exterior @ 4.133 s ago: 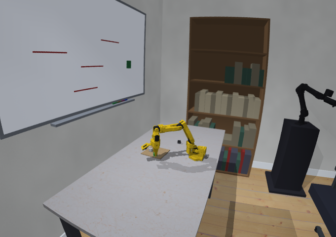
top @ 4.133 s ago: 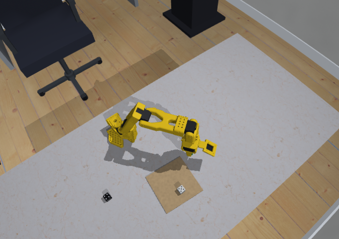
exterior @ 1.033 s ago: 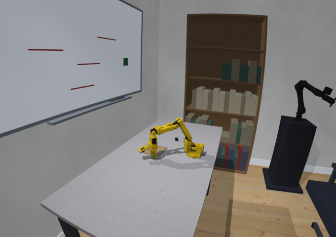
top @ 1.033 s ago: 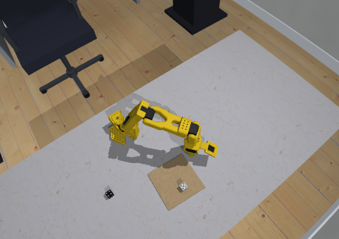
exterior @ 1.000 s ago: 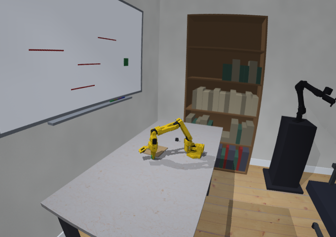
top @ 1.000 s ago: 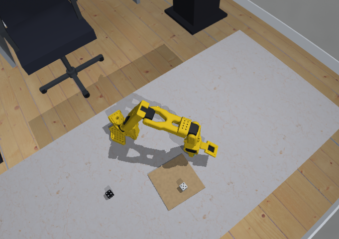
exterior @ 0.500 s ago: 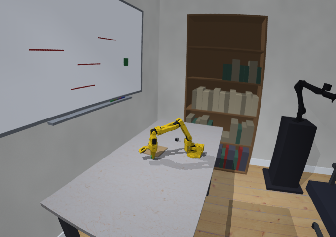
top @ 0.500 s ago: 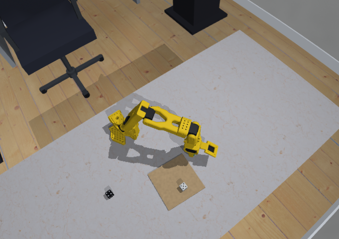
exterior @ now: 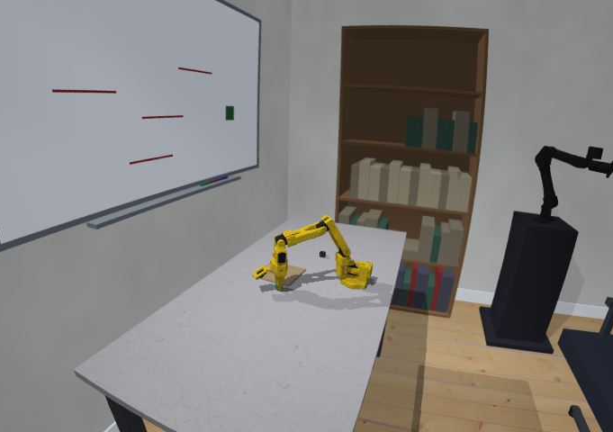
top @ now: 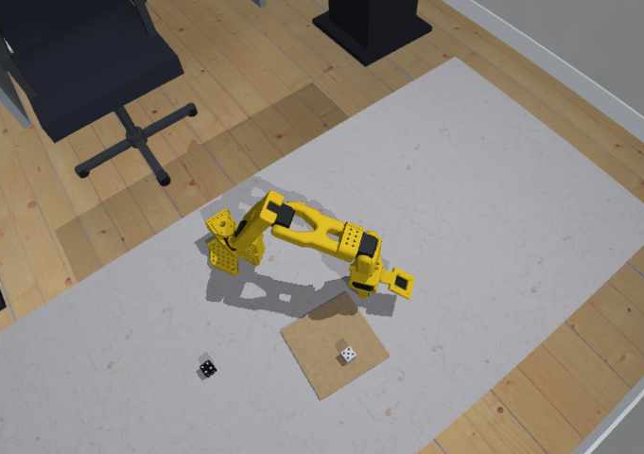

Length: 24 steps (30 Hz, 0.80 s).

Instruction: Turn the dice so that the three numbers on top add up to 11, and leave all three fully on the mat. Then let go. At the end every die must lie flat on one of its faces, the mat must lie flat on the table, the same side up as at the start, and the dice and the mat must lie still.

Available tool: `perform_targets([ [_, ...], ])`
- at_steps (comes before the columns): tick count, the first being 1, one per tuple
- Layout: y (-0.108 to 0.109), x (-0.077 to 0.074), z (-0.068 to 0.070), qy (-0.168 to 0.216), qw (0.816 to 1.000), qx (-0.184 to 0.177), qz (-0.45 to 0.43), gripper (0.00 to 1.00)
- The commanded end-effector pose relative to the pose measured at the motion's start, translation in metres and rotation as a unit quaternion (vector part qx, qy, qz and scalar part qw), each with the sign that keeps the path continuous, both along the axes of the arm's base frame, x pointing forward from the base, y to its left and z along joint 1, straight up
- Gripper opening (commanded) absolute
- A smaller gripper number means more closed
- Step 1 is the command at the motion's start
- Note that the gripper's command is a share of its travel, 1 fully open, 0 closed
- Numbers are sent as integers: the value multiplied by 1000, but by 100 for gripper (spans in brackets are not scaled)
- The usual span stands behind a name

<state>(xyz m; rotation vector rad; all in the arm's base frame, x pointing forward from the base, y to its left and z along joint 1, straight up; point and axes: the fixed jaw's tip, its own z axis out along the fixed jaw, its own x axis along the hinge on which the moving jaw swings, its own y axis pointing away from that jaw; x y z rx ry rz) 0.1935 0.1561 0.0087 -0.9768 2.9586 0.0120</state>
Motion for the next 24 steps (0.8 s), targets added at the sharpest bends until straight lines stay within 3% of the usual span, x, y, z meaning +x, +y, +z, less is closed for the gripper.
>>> perform_targets([
  [1,4,2,5,-12,1000,10,0,14],
  [16,4,2,5,-12,1000,10,0,27],
  [24,4,2,5,-12,1000,10,0,29],
])
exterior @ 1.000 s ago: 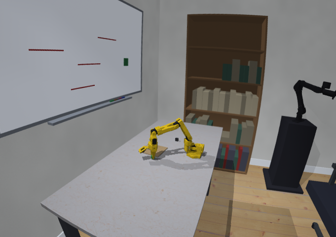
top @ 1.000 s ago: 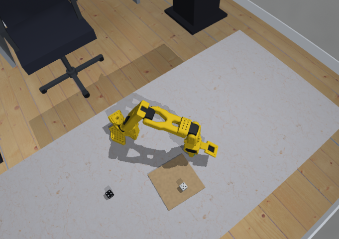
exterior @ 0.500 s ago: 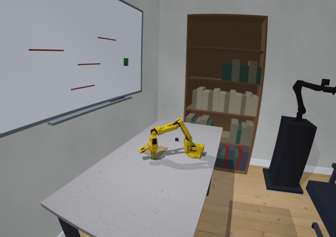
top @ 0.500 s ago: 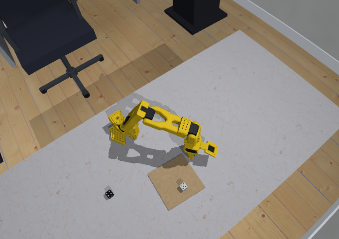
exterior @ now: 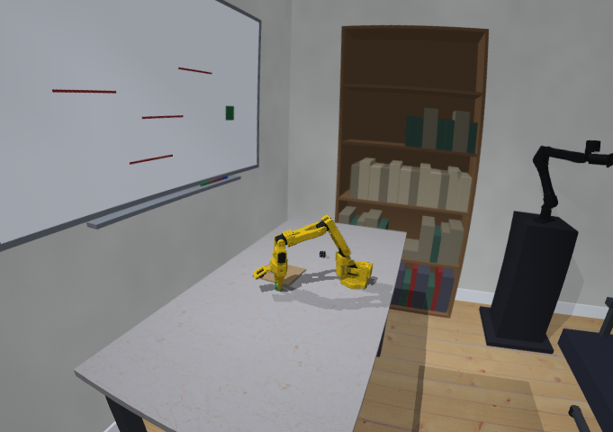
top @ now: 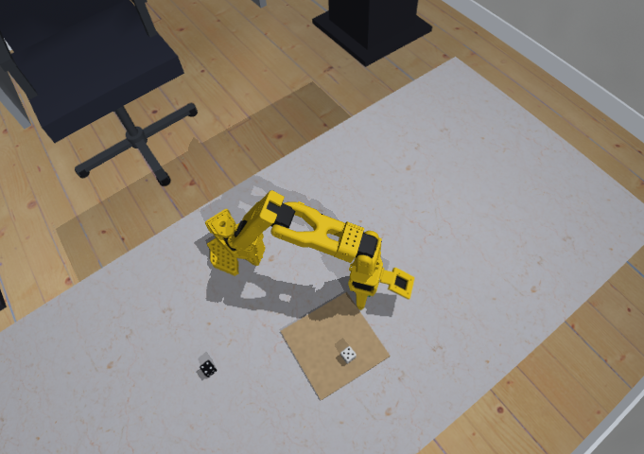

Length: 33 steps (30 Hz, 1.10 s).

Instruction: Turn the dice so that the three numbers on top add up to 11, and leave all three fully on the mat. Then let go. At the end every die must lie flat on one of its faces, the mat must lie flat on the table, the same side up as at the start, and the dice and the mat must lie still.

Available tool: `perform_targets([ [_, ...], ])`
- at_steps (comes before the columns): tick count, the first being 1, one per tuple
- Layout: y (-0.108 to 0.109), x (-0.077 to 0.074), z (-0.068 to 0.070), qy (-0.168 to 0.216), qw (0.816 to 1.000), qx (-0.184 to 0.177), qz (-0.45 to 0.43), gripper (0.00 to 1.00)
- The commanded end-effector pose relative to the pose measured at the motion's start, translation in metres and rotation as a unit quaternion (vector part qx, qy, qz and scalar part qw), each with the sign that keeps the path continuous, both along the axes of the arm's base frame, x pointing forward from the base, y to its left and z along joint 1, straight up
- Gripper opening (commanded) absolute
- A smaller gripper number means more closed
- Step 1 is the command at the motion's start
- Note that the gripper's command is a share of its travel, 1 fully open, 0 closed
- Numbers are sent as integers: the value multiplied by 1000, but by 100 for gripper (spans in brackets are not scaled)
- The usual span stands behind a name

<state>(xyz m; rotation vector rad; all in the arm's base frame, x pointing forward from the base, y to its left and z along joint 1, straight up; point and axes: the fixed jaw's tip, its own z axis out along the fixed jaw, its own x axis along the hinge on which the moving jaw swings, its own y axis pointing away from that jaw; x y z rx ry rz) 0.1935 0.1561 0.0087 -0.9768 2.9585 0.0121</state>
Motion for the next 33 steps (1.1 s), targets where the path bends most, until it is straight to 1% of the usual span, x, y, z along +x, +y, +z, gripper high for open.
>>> perform_targets([
  [1,4,2,5,-12,1000,10,0,29],
  [6,4,2,6,-12,1000,10,0,29],
  [9,5,2,10,-13,1000,11,0,29],
  [13,5,3,20,-15,1000,12,0,29],
  [17,5,3,35,-17,1000,14,0,29],
  [19,5,3,35,-17,1000,14,0,29],
  [26,3,1,58,-21,1000,17,0,29],
  [29,3,0,63,-22,1000,18,0,29],
  [33,2,-1,65,-22,1000,18,0,29],
])
